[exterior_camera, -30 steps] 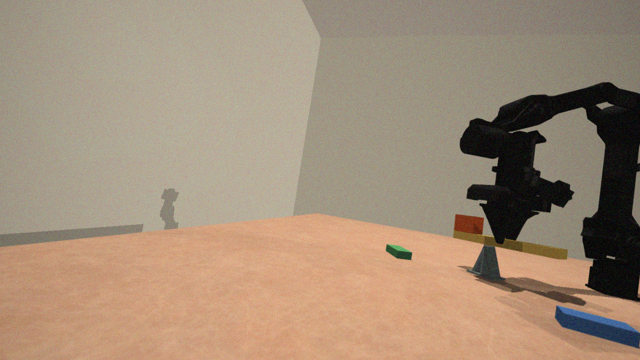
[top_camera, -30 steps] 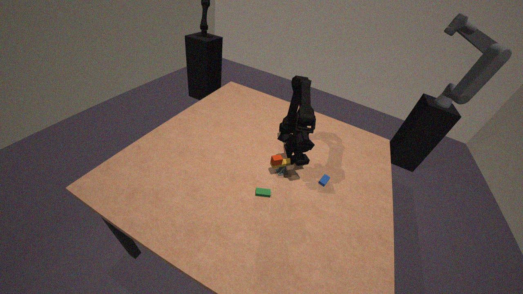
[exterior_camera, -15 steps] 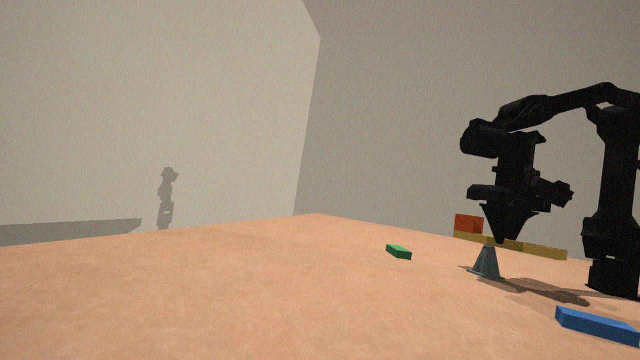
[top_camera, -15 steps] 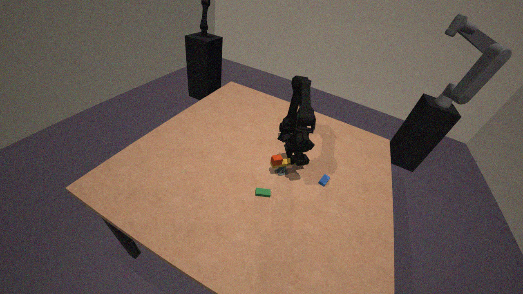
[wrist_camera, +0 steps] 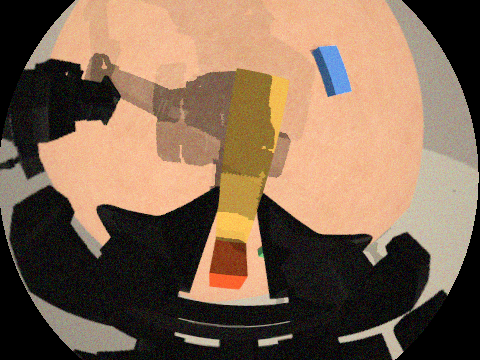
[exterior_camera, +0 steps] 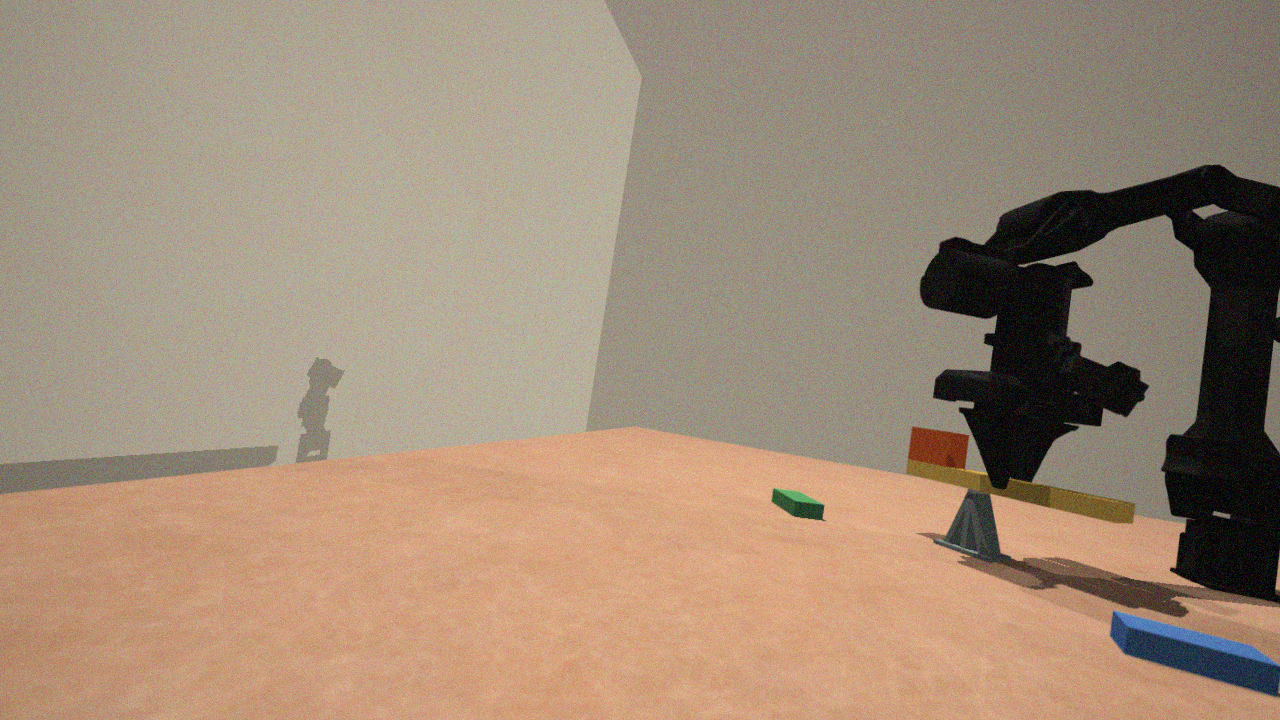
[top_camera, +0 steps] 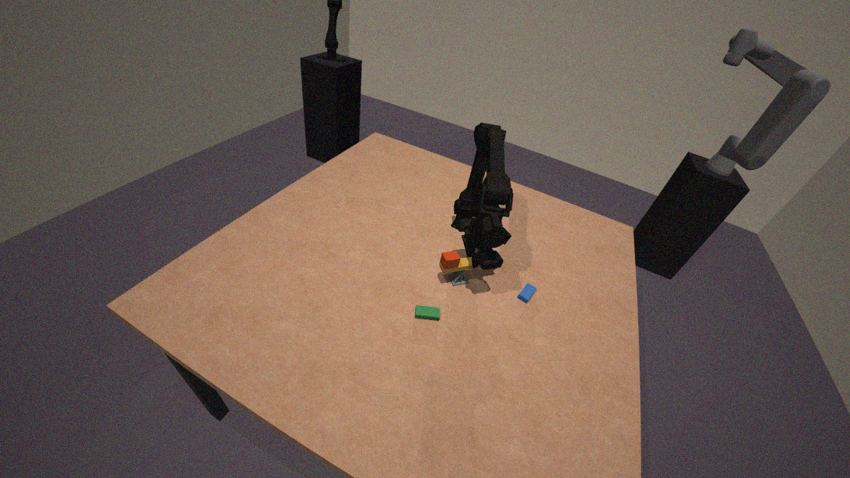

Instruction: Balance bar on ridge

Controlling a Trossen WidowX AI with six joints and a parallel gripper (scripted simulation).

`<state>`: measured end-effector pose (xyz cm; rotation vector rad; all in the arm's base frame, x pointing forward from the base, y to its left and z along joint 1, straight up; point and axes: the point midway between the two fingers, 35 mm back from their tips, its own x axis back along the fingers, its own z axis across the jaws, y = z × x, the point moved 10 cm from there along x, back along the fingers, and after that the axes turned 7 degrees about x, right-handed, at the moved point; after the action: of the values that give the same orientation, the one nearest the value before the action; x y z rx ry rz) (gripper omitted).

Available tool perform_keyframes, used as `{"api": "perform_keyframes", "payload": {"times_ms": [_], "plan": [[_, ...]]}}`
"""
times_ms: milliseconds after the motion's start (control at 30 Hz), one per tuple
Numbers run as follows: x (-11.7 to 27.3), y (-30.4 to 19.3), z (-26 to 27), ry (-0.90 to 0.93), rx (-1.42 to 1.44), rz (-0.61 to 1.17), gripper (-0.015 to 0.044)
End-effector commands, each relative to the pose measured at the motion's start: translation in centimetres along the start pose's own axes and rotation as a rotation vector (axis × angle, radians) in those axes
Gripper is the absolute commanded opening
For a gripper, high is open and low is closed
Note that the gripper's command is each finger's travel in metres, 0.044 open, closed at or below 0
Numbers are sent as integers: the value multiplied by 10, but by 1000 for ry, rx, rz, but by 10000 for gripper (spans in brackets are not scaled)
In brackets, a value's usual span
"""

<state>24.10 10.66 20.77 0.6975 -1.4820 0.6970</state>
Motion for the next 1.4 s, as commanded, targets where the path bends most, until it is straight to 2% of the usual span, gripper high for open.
{"api": "perform_keyframes", "payload": {"times_ms": [0,1200,1367], "plan": [[0,0,0,4,-1,-1,0],[0,0,0,0,0,0,0],[0,0,0,0,0,0,131]]}}
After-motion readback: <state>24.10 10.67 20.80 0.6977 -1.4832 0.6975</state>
